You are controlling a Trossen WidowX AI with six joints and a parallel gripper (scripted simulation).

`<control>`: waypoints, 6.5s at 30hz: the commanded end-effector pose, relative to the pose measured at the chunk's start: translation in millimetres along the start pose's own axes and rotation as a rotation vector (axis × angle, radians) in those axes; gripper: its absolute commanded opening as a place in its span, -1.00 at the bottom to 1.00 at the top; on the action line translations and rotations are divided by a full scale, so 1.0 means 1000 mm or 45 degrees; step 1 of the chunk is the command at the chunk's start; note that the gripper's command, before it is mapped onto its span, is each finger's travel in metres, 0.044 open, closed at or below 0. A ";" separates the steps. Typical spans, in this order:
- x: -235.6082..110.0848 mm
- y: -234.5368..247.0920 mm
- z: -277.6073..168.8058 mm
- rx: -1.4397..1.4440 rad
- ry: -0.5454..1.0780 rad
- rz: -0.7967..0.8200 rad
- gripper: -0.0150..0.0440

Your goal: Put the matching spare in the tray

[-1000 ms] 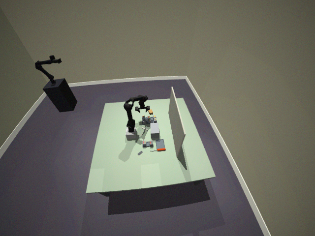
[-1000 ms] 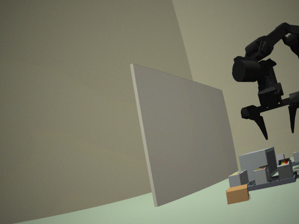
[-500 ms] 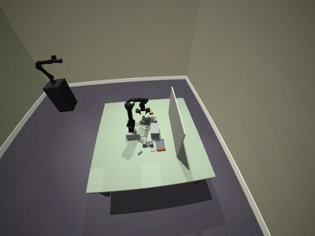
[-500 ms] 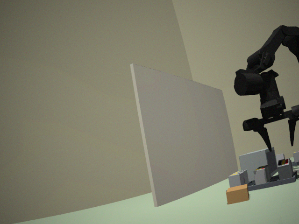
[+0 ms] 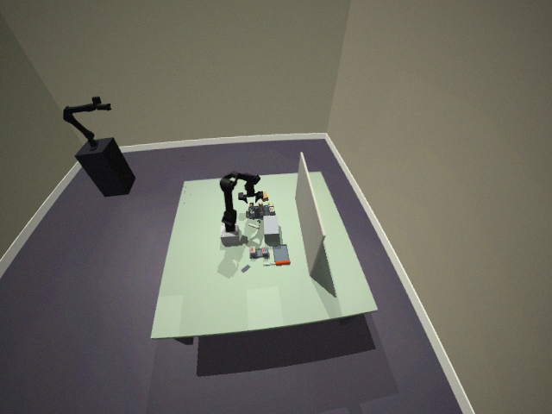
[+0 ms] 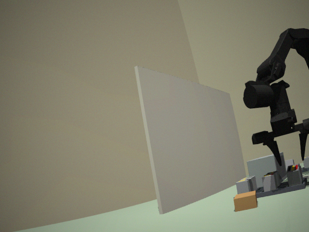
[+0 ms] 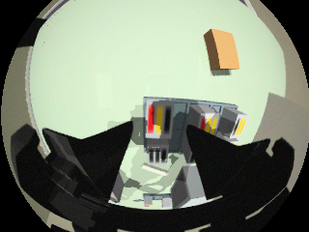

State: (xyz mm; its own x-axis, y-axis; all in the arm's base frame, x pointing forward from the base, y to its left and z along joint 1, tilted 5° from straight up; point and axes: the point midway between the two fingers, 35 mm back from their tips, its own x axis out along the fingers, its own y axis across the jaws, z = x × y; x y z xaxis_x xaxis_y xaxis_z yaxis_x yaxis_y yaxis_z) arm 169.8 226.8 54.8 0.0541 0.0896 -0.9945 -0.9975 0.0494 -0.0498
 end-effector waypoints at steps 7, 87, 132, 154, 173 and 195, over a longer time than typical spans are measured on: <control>0.017 0.000 -0.001 -0.007 0.005 -0.001 0.53; -0.085 0.006 -0.001 -0.005 0.002 -0.002 -0.49; -0.107 -0.139 -0.116 0.087 0.052 -0.052 -0.49; -0.110 -0.189 -0.231 0.061 0.069 -0.031 -0.49; -0.112 -0.194 -0.348 0.038 0.068 -0.019 -0.49; -0.105 -0.178 -0.422 -0.010 0.050 -0.017 -0.49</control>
State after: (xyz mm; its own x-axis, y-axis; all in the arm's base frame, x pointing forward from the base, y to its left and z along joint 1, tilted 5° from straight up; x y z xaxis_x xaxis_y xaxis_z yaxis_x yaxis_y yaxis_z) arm 321.8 -211.1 132.6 0.0641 0.0472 -0.9968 -0.9969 0.0490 -0.0618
